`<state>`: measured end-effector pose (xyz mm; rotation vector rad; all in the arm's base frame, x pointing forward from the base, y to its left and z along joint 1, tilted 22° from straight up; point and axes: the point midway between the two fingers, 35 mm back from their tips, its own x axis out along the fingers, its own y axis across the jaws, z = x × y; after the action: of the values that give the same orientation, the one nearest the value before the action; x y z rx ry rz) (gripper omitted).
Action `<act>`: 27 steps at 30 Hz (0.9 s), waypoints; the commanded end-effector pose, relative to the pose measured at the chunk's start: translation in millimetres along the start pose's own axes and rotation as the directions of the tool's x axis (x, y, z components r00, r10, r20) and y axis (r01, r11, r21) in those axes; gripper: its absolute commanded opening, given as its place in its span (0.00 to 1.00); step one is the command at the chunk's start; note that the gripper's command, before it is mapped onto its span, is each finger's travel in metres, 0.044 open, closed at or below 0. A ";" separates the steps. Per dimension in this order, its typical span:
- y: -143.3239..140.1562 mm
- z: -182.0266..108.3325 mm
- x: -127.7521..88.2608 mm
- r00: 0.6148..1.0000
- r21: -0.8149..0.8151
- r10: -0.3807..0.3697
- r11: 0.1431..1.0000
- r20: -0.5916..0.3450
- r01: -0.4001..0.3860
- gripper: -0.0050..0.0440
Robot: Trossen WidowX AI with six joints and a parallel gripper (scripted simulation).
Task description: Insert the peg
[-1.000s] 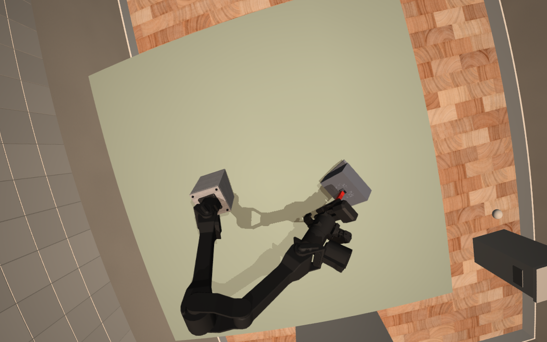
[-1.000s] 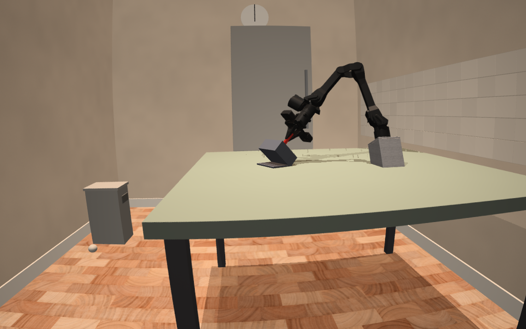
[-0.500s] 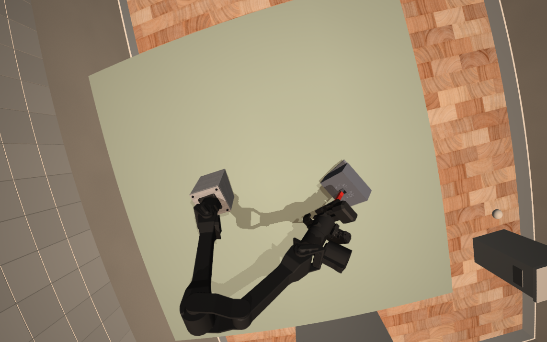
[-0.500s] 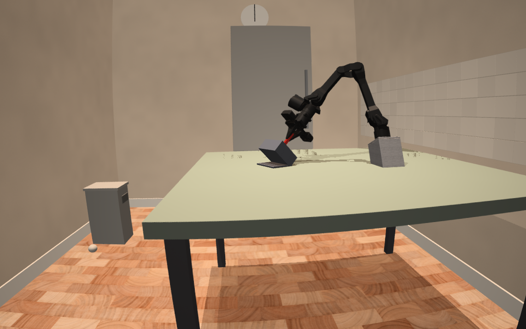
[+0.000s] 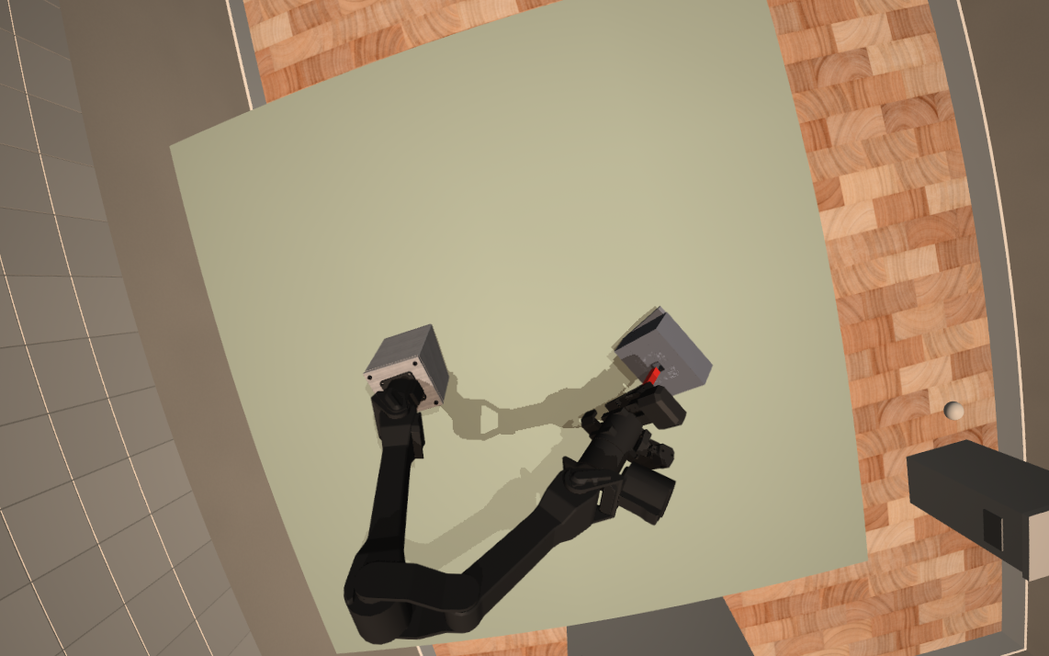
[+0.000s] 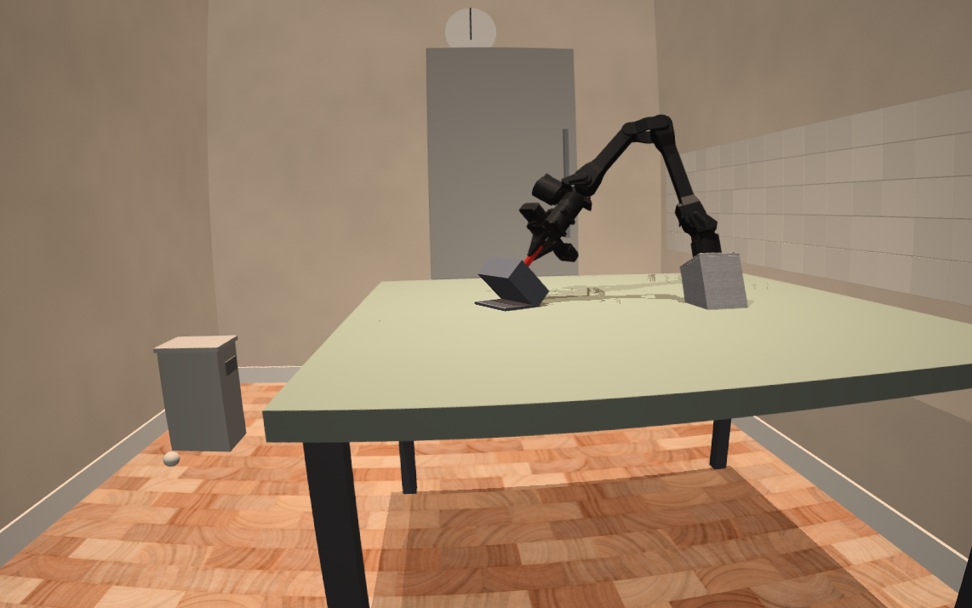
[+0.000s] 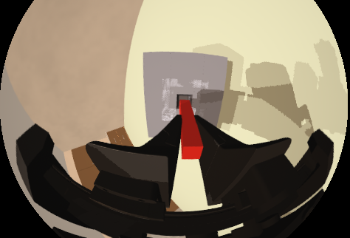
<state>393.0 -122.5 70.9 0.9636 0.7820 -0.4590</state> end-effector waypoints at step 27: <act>5.2 4.6 0.9 1.000 -0.006 0.014 1.000 0.015 -0.014 0.10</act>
<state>394.0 -123.2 71.0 0.9630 0.7774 -0.4580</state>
